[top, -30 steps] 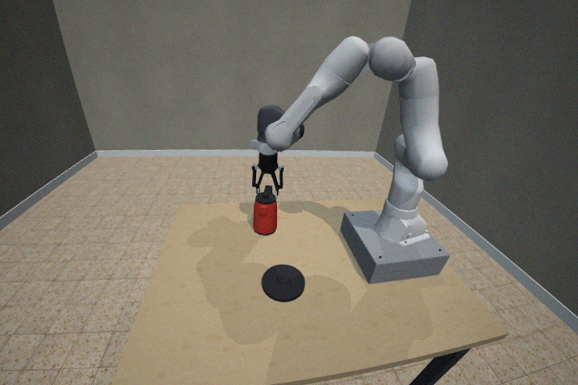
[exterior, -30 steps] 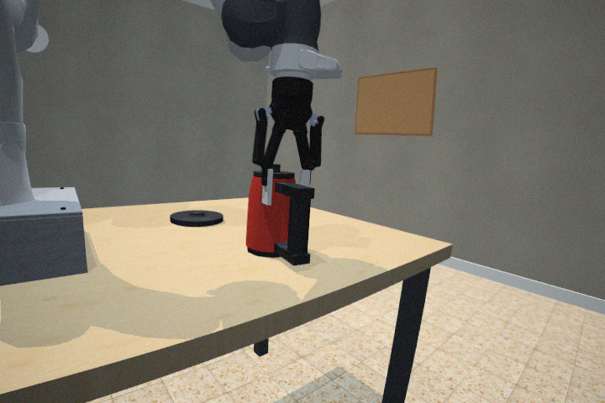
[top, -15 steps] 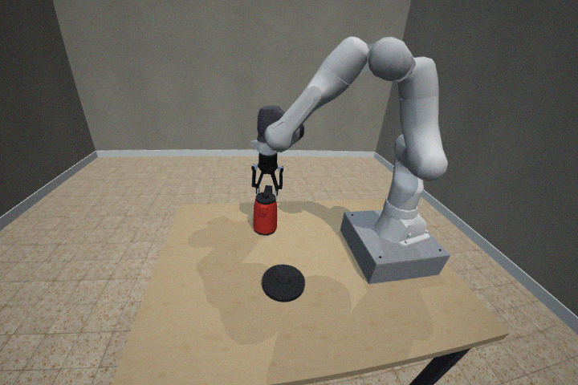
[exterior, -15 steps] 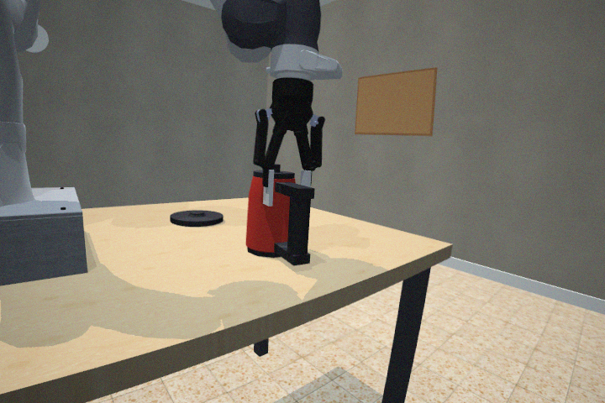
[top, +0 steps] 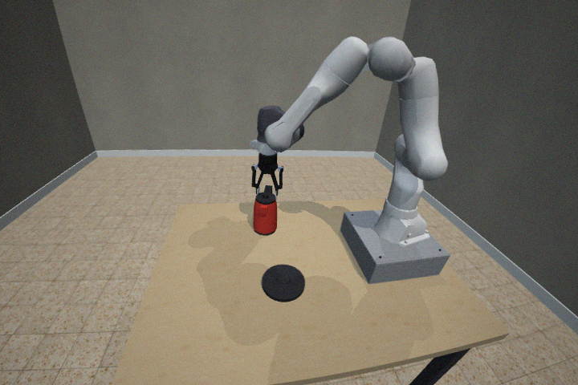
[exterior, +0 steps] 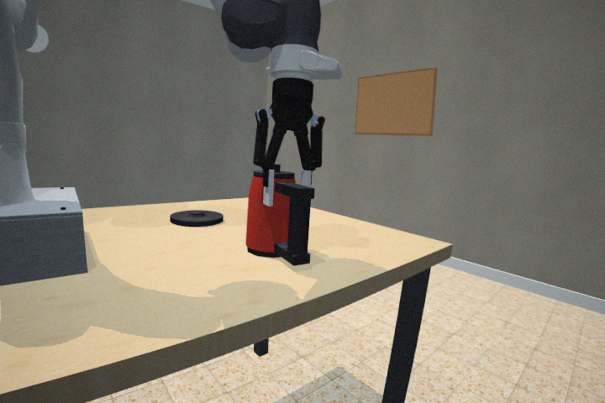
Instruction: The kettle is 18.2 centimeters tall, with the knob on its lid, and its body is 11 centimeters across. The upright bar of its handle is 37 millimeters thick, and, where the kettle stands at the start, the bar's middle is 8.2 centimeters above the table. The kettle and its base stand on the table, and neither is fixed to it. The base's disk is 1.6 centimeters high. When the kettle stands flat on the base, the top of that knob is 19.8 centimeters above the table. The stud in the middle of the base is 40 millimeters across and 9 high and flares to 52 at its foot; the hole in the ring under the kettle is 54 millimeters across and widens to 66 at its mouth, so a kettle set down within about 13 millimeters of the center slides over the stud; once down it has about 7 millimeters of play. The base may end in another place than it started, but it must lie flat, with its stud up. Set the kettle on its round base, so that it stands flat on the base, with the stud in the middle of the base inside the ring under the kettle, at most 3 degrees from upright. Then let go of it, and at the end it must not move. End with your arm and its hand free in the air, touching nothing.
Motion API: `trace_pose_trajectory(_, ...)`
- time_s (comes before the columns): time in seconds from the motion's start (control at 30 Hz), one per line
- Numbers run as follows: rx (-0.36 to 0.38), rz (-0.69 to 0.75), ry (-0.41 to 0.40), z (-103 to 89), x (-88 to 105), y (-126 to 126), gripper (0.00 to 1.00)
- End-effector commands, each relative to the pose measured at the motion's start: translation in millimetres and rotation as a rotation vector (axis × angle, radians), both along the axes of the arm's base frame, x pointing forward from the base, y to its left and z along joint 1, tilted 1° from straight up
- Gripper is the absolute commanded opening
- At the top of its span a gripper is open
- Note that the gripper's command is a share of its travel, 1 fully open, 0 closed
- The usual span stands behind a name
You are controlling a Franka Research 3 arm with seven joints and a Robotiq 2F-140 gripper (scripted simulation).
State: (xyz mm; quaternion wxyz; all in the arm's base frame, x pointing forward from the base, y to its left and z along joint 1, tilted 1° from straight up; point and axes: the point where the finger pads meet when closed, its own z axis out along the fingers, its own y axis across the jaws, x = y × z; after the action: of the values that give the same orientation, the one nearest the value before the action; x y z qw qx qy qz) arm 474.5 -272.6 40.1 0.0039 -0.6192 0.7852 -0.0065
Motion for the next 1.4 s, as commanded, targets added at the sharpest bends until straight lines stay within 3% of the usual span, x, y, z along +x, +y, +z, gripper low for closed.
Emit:
trace_pose_trajectory(0.0, 0.002, 0.002, -0.002, -1.2, 0.3, 0.3, 0.47)
trace_pose_trajectory(0.23, 0.002, 0.002, -0.002, -1.2, 0.3, 0.3, 0.47)
trace_pose_trajectory(0.27, 0.002, 0.002, -0.002, -1.2, 0.3, 0.3, 0.00)
trace_pose_trajectory(1.37, 0.002, 0.002, -0.002, -1.2, 0.3, 0.3, 0.00)
